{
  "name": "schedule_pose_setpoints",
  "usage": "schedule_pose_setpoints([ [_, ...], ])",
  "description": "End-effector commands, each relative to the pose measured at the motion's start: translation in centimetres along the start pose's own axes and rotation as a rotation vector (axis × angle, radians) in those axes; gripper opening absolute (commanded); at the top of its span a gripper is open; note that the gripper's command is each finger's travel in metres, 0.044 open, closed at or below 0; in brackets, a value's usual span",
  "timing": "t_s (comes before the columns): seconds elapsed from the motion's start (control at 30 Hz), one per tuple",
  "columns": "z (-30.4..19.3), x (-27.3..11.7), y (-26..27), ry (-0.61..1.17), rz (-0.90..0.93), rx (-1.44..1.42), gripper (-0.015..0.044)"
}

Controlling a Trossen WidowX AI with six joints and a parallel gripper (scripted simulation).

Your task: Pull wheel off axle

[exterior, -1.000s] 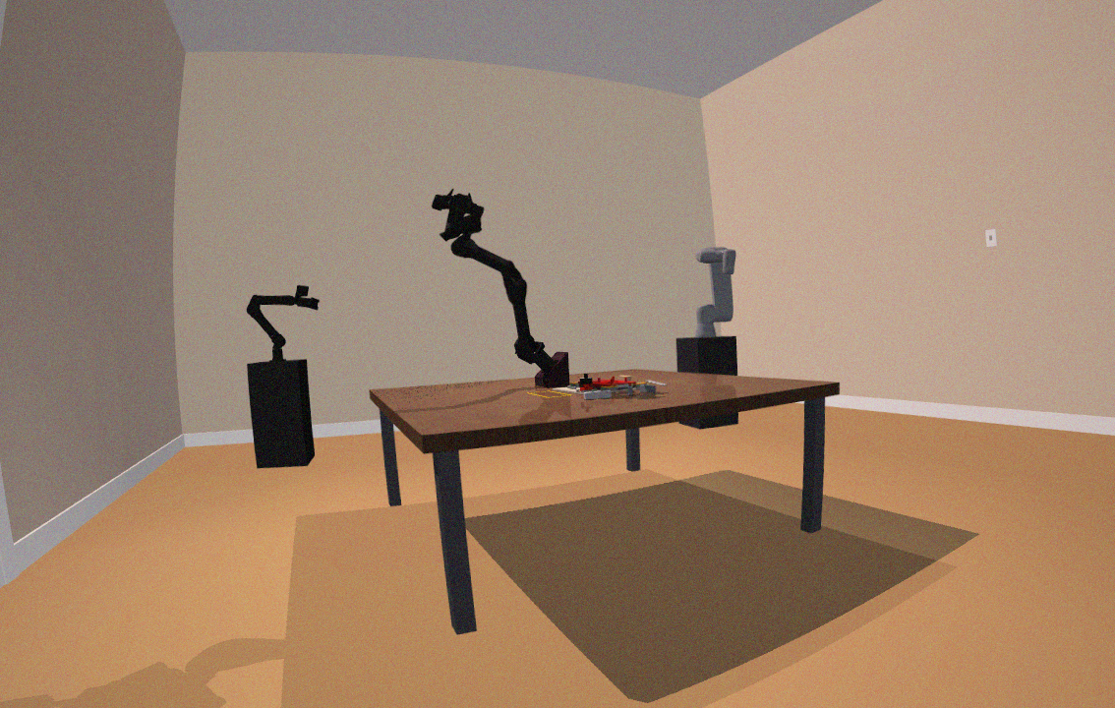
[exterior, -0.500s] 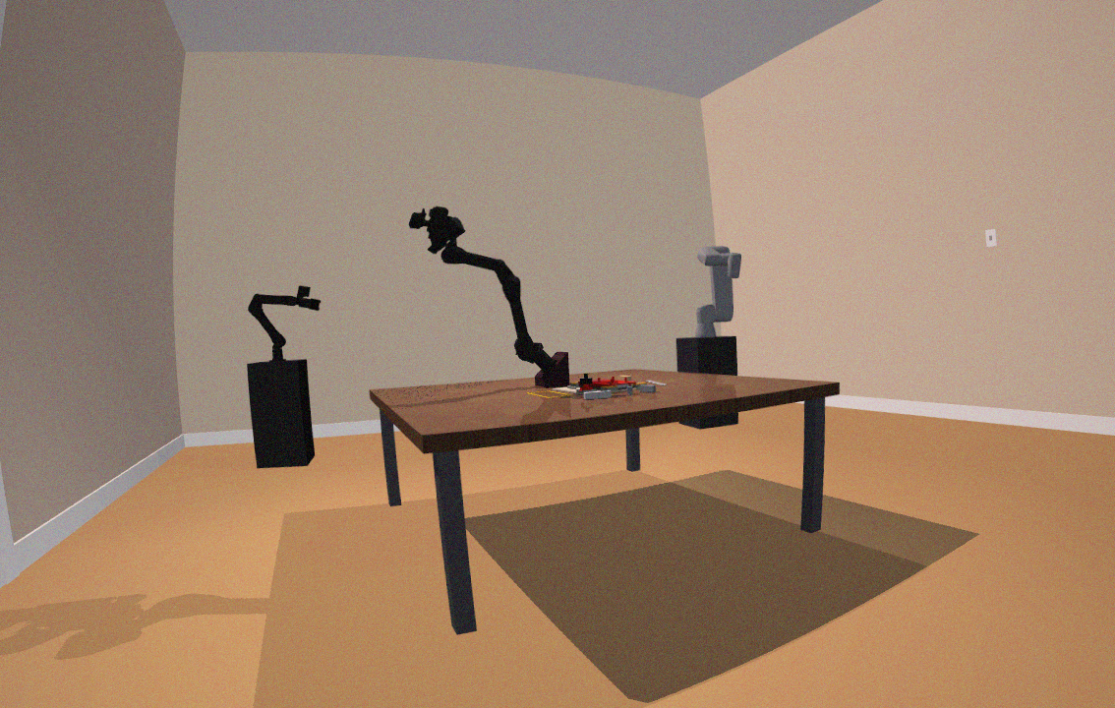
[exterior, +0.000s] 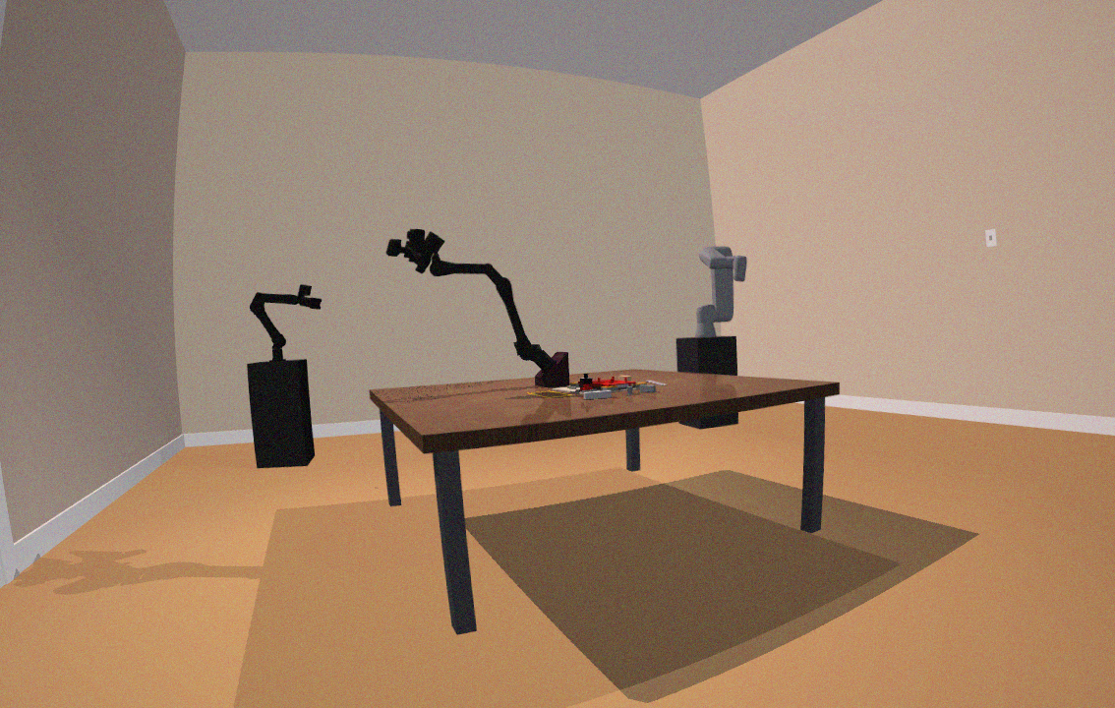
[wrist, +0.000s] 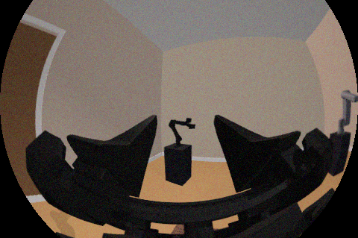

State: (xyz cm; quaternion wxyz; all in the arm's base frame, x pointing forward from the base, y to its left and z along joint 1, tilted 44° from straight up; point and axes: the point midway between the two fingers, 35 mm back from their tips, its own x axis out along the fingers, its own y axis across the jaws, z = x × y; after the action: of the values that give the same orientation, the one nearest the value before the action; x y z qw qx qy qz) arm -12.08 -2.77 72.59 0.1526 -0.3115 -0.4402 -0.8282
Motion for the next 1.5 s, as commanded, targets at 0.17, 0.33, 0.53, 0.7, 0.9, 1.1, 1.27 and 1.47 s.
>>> schedule_pose_setpoints([
  [0.17,-7.9,-1.7,4.7,0.234,0.142,0.112,0.0300],
  [0.33,-12.0,-3.8,7.5,0.370,0.227,0.158,0.0300],
  [0.53,-16.0,-6.8,10.3,0.515,0.317,0.190,0.0300],
  [0.7,-18.7,-9.8,12.5,0.637,0.370,0.230,0.0300],
  [0.9,-22.0,-15.7,15.8,0.835,0.452,0.287,0.0300],
  [1.1,-22.3,-19.9,18.0,0.926,0.570,0.279,0.0300],
  [1.27,-23.5,-24.8,19.5,1.056,0.621,0.296,0.0300],
  [1.47,-24.0,-32.4,21.0,1.229,0.724,0.285,0.0300],
])
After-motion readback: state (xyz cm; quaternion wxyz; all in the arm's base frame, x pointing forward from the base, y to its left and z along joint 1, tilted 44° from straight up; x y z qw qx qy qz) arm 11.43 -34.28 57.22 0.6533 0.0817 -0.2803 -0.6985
